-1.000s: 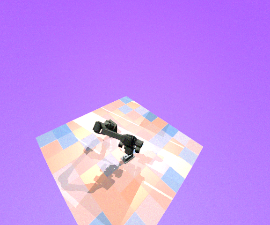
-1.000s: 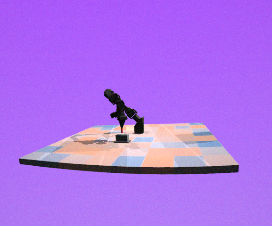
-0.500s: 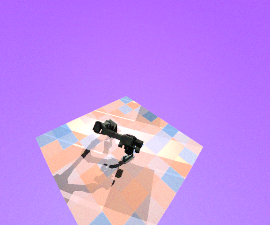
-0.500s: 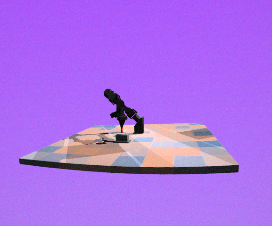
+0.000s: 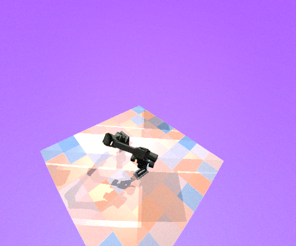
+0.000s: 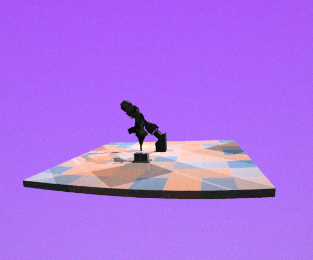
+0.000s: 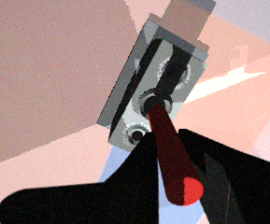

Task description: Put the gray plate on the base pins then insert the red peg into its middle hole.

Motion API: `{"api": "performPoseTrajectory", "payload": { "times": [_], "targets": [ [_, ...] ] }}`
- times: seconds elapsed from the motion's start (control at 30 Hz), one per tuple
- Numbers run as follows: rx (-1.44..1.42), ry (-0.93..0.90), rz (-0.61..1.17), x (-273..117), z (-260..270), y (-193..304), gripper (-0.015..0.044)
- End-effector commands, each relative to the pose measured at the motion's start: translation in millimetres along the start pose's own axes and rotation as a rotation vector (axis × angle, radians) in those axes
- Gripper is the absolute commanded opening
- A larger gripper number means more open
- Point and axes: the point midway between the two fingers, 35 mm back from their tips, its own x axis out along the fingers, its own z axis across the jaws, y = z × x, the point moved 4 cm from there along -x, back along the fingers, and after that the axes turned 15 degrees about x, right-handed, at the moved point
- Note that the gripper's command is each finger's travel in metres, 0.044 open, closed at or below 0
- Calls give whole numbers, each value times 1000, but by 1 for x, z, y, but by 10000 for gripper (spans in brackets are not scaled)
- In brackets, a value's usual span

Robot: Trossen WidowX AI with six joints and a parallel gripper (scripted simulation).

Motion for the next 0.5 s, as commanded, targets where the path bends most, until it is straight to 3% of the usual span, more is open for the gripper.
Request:
{"api": "performPoseTrajectory", "payload": {
  "times": [0.0, 0.47],
  "targets": [
    [1, 0, -2, 0, 0, 0, 0],
    [0, 0, -1, 5, 0, 0, 0]
  ]
}}
